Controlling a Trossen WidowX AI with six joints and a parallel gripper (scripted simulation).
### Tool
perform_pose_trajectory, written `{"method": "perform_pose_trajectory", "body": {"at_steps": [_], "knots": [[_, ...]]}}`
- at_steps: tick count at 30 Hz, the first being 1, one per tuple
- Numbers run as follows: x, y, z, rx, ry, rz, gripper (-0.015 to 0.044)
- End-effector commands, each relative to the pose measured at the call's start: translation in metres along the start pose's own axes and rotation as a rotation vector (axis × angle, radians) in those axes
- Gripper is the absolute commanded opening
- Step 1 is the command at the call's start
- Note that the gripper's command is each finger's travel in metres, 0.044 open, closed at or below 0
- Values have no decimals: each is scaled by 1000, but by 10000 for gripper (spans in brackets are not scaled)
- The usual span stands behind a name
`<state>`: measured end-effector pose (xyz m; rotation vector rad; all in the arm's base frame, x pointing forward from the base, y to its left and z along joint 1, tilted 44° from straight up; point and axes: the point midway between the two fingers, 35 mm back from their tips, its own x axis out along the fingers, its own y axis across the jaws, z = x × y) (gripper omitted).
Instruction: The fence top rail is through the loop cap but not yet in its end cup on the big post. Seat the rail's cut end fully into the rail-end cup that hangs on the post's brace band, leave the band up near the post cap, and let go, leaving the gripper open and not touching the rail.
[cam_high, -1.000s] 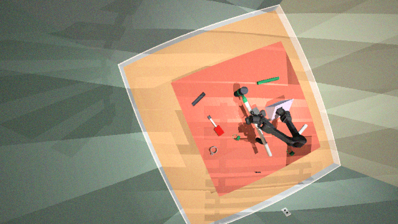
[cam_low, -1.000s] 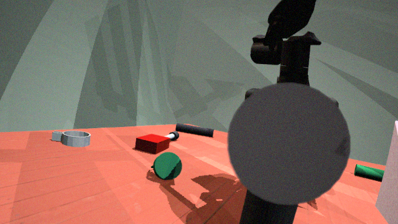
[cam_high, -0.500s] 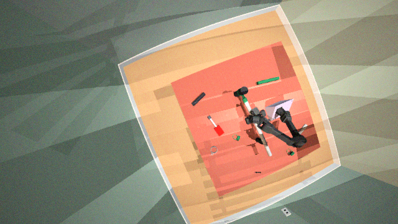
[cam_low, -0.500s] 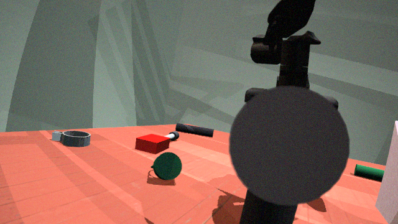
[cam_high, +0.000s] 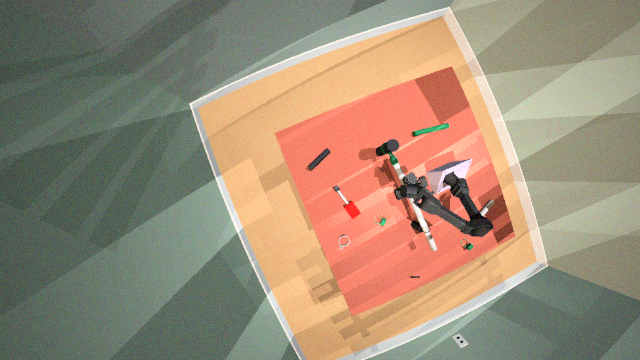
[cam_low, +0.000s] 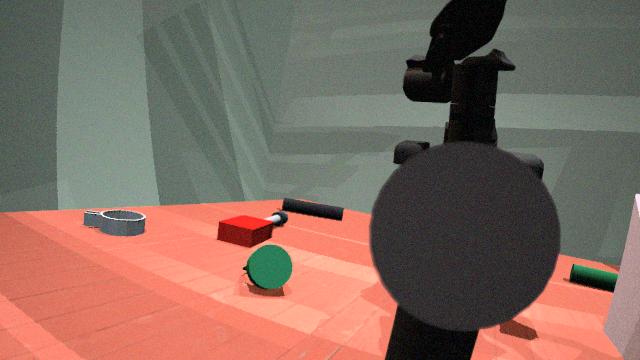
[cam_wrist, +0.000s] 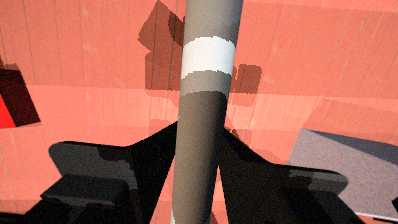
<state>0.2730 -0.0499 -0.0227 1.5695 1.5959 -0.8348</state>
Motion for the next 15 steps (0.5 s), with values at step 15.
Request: {"method": "perform_pose_trajectory", "body": {"at_steps": [15], "knots": [[0, 1, 5, 0, -1, 0, 0]]}}
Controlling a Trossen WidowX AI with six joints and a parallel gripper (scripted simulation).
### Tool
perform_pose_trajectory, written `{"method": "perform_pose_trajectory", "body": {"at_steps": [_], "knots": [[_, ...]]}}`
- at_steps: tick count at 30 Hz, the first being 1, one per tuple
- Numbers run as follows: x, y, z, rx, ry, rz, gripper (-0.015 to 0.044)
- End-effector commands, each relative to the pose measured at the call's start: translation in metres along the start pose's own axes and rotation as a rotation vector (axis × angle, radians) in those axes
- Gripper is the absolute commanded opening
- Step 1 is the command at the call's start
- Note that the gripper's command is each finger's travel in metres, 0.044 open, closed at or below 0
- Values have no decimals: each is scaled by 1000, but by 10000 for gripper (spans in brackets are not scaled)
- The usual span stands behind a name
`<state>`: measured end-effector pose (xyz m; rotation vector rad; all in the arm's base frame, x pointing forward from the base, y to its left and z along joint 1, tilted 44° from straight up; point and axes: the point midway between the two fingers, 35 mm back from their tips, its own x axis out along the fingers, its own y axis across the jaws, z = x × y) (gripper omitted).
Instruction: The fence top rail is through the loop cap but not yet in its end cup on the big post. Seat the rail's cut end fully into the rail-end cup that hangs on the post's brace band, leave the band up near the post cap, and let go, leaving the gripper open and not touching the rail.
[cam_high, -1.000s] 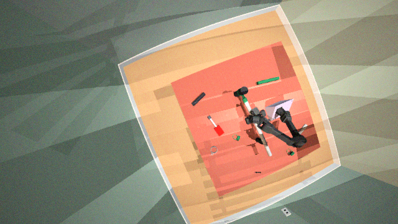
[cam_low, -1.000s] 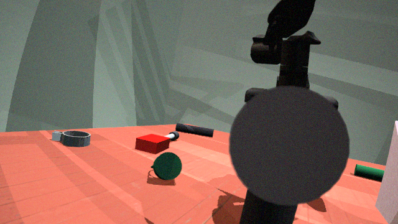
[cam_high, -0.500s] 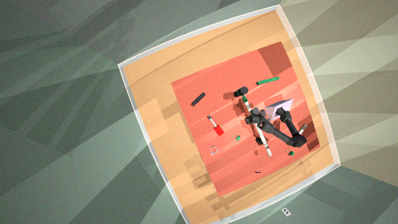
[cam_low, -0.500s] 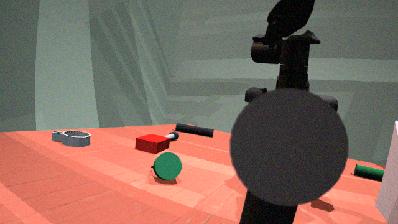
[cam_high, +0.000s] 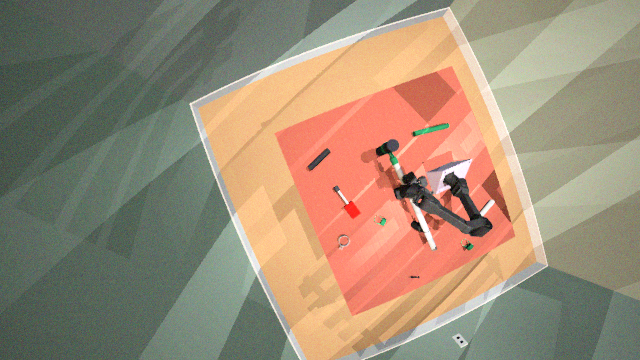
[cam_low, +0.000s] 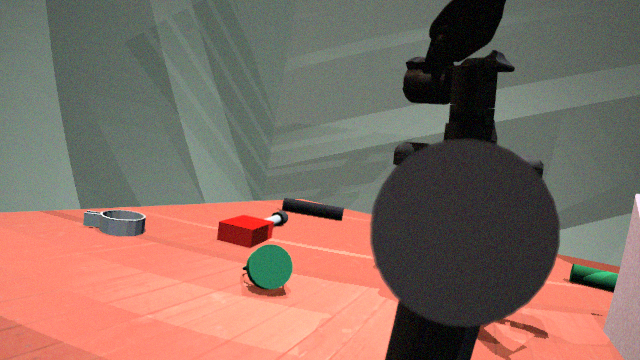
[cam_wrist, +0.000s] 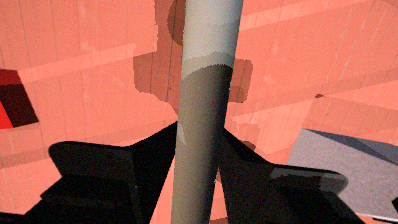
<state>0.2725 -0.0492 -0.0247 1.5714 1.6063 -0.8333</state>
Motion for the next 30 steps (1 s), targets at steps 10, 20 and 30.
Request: {"method": "perform_pose_trajectory", "body": {"at_steps": [10, 20, 30], "knots": [[-4, 3, 9, -1, -9, 6, 0], [-5, 5, 13, -1, -9, 6, 0], [-7, 7, 18, -1, -9, 6, 0]]}}
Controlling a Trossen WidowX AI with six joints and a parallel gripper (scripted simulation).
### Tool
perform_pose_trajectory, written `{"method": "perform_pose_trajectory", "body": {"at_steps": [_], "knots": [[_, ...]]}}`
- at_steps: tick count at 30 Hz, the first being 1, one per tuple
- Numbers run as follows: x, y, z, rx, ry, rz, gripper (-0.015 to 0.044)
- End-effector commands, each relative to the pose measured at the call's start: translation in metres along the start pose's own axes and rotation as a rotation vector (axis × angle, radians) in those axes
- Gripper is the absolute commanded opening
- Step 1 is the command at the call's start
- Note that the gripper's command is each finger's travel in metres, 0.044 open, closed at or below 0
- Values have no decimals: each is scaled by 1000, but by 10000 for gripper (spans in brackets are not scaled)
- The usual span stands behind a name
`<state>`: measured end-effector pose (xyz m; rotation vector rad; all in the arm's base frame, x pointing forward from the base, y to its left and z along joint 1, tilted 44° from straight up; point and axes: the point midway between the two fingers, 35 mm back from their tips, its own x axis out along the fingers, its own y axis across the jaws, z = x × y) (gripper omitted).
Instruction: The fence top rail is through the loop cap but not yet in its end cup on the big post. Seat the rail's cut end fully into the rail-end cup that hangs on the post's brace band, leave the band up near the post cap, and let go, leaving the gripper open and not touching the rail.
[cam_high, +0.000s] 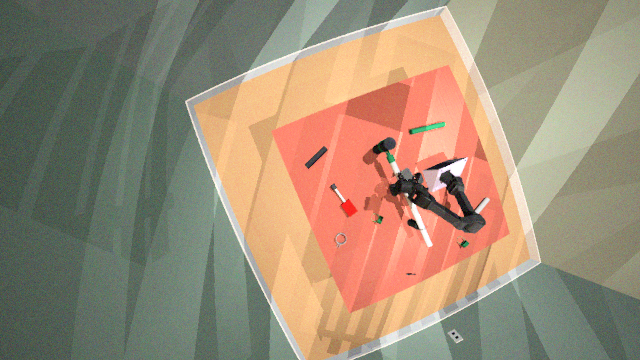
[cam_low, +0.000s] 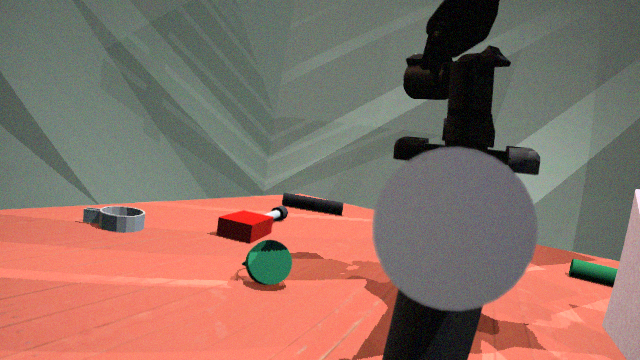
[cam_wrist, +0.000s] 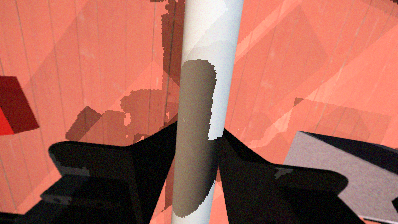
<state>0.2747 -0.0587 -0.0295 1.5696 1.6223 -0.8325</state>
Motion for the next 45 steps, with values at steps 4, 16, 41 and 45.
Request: {"method": "perform_pose_trajectory", "body": {"at_steps": [4, 16, 41, 45], "knots": [[-6, 6, 9, -1, -19, 17, 0], [-5, 6, 15, -1, -19, 17, 0], [-1, 3, 25, -1, -20, 17, 0], [1, 2, 19, 0, -4, 8, 0]]}}
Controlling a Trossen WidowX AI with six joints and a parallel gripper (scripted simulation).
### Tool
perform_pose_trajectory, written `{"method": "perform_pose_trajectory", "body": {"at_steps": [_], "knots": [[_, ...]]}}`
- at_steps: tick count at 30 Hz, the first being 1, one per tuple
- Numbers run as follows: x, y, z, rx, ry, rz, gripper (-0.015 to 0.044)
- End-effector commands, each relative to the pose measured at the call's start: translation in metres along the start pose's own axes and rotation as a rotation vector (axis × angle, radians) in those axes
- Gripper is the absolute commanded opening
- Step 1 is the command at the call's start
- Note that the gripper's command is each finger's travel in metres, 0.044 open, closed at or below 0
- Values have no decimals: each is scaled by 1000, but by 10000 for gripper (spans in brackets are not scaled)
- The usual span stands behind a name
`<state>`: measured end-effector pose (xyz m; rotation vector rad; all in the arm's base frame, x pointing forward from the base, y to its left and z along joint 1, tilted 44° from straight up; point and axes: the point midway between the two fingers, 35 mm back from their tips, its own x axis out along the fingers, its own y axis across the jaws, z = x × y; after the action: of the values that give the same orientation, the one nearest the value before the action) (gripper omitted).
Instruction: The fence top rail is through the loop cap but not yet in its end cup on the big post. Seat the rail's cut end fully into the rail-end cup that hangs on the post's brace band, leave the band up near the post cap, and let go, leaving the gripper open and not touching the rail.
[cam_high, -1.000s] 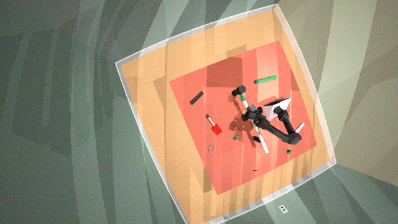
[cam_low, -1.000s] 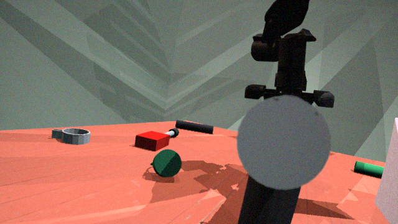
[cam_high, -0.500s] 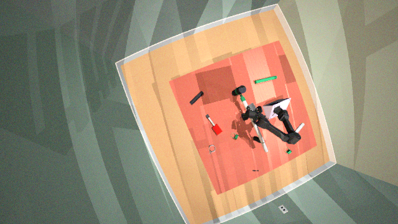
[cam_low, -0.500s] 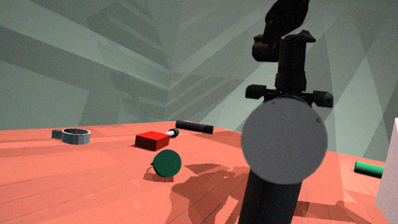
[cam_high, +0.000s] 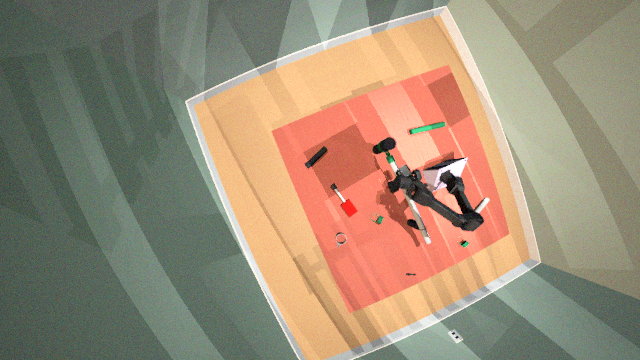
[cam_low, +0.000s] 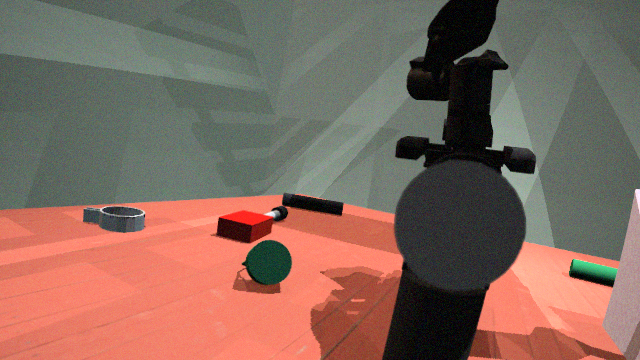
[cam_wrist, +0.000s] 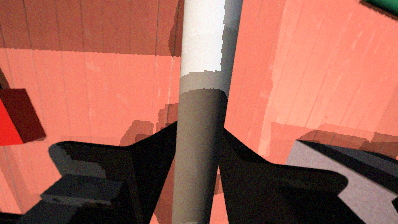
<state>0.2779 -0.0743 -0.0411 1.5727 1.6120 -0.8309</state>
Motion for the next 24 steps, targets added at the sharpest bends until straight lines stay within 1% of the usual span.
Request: {"method": "perform_pose_trajectory", "body": {"at_steps": [1, 6, 16, 22, 23, 24], "knots": [[0, 0, 0, 0, 0, 0, 0], [0, 0, 0, 0, 0, 0, 0], [-1, 0, -1, 0, 0, 0, 263], [-19, 0, -11, 0, 1, -1, 420], [-23, 0, -14, 0, 1, -1, 440], [-28, 0, -17, 0, 1, -1, 440]]}}
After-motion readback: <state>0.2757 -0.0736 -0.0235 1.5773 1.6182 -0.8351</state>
